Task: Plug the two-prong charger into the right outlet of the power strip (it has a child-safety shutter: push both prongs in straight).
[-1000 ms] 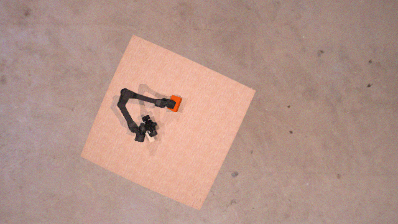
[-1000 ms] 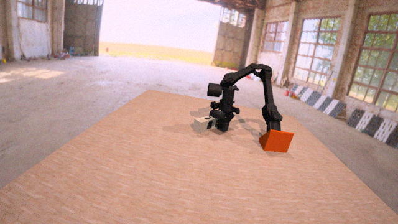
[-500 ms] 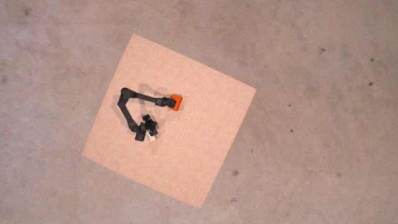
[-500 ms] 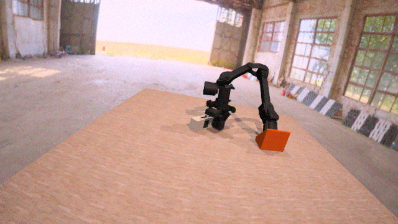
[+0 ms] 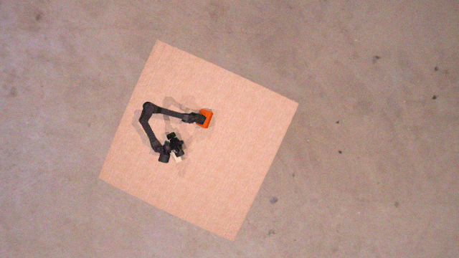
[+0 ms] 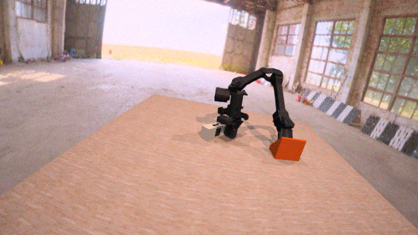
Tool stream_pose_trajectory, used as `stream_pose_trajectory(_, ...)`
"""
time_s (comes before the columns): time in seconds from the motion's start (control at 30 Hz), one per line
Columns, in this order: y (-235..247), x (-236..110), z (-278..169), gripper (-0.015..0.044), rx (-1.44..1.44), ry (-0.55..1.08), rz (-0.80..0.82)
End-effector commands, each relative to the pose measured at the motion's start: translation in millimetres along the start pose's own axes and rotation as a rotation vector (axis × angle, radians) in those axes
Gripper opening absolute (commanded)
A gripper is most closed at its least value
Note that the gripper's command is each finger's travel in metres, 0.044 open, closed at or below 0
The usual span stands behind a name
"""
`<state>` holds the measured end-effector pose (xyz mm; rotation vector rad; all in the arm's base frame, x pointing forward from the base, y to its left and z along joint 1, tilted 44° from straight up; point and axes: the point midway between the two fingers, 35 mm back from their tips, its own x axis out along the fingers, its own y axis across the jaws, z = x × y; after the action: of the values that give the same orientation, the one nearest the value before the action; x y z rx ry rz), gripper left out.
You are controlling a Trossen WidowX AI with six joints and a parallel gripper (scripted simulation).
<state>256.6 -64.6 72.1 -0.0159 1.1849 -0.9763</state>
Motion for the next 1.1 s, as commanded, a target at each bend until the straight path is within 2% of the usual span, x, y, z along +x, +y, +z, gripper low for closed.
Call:
stream_pose_trajectory(0.0, -0.8, -0.5, 5.2, 0.0000, 0.009, -0.008, -0.002)
stream_pose_trajectory(1.07, -1.2, 0.5, 17.8, 0.0000, 0.009, -0.009, -0.002)
